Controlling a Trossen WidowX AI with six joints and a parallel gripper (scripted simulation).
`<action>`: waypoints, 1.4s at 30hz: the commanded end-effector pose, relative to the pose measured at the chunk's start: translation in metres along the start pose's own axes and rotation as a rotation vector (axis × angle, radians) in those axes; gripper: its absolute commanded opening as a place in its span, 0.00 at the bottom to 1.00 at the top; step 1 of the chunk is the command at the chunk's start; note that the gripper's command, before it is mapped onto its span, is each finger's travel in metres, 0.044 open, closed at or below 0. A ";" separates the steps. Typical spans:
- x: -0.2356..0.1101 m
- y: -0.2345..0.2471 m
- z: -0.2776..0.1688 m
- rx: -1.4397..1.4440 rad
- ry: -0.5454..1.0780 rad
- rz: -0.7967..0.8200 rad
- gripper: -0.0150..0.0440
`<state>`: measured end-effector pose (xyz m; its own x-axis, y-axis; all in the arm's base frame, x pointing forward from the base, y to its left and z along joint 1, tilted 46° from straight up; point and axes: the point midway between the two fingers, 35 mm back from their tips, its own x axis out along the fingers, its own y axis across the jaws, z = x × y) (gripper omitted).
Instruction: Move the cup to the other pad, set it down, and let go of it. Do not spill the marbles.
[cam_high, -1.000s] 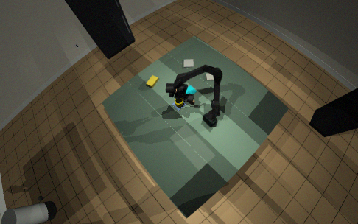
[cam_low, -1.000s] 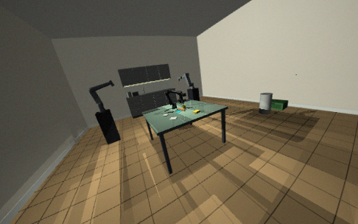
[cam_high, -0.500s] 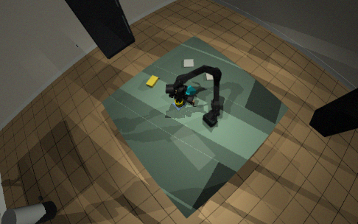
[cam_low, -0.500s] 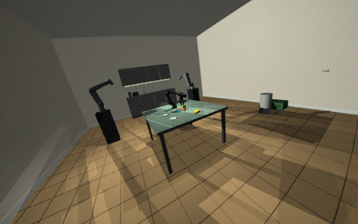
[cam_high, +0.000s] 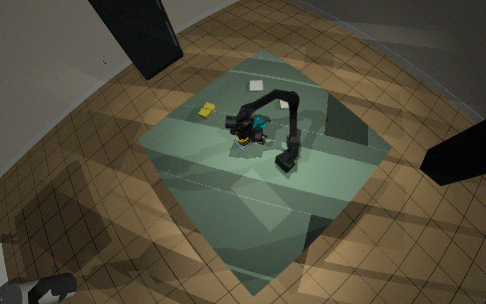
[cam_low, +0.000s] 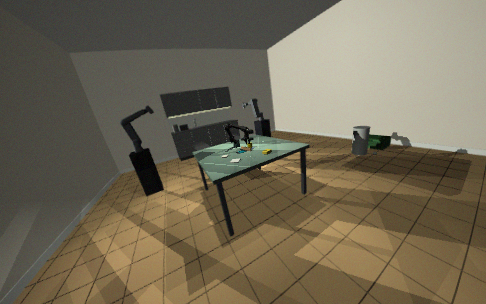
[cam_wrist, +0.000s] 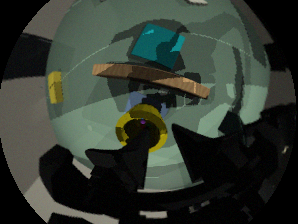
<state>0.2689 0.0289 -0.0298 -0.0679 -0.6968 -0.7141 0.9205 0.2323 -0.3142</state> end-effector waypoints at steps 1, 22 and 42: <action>0.008 -0.001 -0.001 -0.007 -0.006 -0.004 0.54; 0.018 -0.002 0.000 -0.002 -0.003 -0.004 0.45; 0.012 -0.001 0.000 -0.003 -0.002 -0.004 0.25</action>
<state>0.2654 0.0164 -0.0414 -0.0730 -0.7013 -0.7091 0.9179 0.2308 -0.3228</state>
